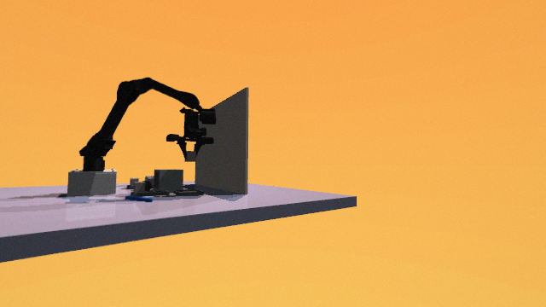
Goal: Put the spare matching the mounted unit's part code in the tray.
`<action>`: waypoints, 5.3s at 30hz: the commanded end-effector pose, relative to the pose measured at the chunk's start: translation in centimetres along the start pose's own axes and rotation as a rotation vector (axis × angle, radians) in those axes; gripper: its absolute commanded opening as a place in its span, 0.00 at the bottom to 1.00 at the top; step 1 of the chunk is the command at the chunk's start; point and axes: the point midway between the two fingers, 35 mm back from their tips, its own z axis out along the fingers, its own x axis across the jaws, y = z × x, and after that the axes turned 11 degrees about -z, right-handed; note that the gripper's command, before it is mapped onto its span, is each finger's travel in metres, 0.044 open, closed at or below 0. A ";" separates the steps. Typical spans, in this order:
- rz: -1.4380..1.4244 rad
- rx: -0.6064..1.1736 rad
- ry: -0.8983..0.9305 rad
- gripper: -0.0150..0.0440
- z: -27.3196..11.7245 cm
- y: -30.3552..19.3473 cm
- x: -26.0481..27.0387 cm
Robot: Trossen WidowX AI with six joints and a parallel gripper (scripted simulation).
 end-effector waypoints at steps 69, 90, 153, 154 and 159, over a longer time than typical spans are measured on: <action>0.004 -0.006 0.001 0.25 7.7 0.3 0.2; 0.004 -0.006 0.001 0.25 10.0 0.1 0.0; 0.000 -0.019 0.023 1.00 1.0 0.1 -0.1; 0.000 -0.019 0.023 1.00 1.0 0.1 -0.1; 0.000 -0.019 0.023 1.00 1.0 0.1 -0.1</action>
